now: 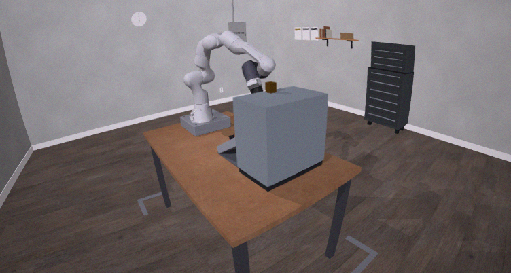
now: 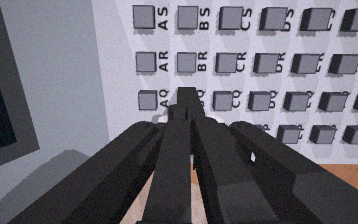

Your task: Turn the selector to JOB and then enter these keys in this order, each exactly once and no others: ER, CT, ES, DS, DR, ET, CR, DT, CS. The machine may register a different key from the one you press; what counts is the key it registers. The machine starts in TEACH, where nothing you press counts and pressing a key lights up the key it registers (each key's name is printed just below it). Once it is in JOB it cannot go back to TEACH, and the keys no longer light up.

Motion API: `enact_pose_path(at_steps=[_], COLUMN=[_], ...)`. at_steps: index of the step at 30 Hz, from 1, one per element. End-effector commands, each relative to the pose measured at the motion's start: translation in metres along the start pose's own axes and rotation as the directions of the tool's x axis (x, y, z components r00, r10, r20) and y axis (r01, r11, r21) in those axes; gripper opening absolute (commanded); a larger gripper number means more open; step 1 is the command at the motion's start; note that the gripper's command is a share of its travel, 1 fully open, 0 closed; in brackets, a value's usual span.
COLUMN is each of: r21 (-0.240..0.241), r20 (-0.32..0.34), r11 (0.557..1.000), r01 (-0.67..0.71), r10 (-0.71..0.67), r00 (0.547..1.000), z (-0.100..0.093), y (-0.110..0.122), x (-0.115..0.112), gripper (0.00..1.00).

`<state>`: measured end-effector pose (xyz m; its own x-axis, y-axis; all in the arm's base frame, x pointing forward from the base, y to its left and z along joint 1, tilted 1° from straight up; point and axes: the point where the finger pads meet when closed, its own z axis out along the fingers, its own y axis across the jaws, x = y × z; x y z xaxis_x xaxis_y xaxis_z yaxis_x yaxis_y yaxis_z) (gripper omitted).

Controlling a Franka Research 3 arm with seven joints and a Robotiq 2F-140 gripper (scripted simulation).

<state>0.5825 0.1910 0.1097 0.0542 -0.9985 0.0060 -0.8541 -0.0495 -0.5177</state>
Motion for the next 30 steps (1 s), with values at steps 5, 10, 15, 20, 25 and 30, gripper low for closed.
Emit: enact_pose_path(at_steps=[5, 10, 15, 20, 25, 30], r21=[0.001, 0.001, 0.001, 0.001, 0.001, 0.001], r20=[0.002, 0.002, 0.002, 0.002, 0.002, 0.002], r11=[1.000, 1.000, 1.000, 1.000, 1.000, 1.000], r01=[-0.002, -0.002, -0.002, -0.002, -0.002, -0.002], r10=[0.002, 0.002, 0.002, 0.002, 0.002, 0.002], r00=[1.000, 1.000, 1.000, 1.000, 1.000, 1.000], z=[0.000, -0.006, -0.015, -0.020, -0.027, -0.032], y=[-0.001, -0.001, -0.001, -0.001, -0.001, -0.001], x=[0.001, 0.001, 0.001, 0.001, 0.001, 0.001], gripper=[0.10, 0.10, 0.10, 0.10, 0.10, 0.10])
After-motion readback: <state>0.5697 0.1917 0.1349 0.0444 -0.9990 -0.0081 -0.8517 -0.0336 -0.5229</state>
